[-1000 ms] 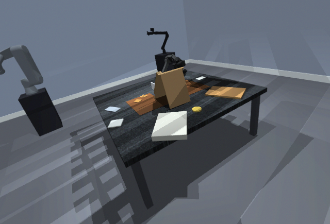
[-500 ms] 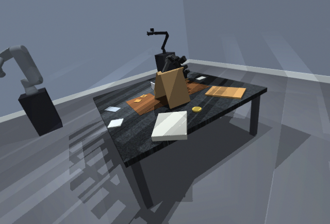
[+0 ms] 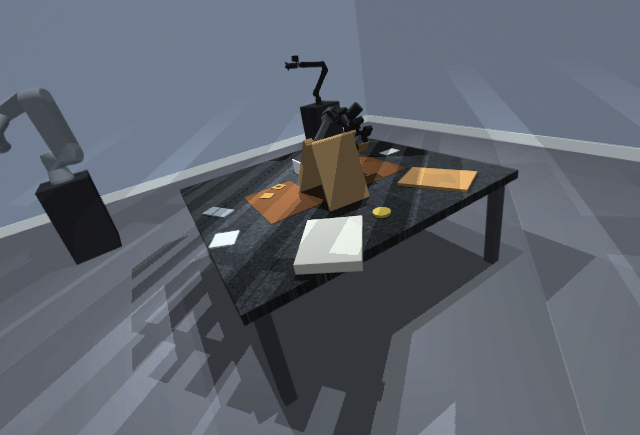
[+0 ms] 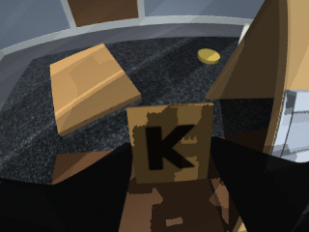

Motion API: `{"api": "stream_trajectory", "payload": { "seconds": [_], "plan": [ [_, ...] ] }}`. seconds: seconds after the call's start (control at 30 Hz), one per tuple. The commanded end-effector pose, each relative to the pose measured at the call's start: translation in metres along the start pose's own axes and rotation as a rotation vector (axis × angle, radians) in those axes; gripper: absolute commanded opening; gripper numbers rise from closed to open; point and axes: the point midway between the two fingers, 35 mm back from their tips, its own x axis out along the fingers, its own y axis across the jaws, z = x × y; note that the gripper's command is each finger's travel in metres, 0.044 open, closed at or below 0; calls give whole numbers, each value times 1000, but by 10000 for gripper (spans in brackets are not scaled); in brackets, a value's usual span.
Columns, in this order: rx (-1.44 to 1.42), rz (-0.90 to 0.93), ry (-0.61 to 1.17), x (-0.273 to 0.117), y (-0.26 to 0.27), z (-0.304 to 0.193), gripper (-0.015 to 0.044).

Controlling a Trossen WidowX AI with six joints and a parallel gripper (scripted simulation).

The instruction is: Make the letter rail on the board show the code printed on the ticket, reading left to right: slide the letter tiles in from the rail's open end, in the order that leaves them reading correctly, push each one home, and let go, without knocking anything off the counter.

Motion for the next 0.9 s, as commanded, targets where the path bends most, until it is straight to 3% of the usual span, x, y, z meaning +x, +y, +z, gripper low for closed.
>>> {"api": "stream_trajectory", "payload": {
  "seconds": [0.0, 0.87],
  "plan": [
    [16, -2, -14, 0, 0, 3, 0],
    [16, -2, -14, 0, -10, 1, 0]
  ]
}}
